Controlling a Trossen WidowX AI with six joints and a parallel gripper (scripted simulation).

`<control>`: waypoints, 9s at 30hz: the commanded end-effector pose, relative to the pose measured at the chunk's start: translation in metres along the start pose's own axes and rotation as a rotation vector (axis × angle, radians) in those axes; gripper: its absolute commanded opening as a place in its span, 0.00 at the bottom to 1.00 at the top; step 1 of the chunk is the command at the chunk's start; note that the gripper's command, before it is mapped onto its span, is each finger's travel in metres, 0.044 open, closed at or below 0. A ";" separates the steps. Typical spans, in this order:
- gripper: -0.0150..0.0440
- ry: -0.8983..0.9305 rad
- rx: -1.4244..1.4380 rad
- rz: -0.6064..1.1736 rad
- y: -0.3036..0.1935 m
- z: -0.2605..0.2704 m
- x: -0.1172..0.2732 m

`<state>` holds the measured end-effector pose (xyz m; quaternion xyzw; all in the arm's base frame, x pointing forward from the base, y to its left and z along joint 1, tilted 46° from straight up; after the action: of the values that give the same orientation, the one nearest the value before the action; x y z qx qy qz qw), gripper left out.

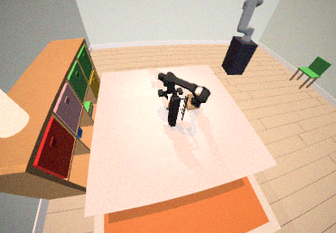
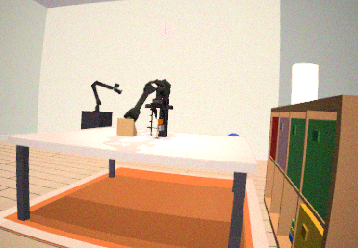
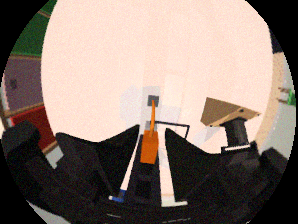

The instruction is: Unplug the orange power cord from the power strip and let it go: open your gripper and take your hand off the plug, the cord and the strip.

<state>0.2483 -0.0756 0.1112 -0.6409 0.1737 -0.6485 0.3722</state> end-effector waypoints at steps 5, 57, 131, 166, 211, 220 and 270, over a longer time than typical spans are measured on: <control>0.53 0.000 -0.002 0.005 -0.015 0.003 0.000; 0.25 -0.001 0.000 0.002 -0.026 0.005 -0.009; 0.53 0.000 -0.002 0.006 -0.013 0.001 -0.001; 0.25 -0.001 0.001 0.002 -0.012 0.001 -0.010; 0.53 0.004 -0.004 0.001 0.030 -0.005 -0.007; 0.53 0.000 -0.001 0.003 0.029 -0.005 -0.001; 0.44 -0.001 0.001 0.002 -0.015 0.002 -0.010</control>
<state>0.2450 -0.0581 0.1146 -0.6411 0.1738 -0.6476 0.3733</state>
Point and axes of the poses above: the point midway between the two fingers, 35 mm back from their tips, its own x axis back along the fingers, its own z axis across the jaws, y = z × x, the point moved 6 cm from there along x, back along the fingers, and after that the axes turned 9 degrees about x, right-handed, at the moved point
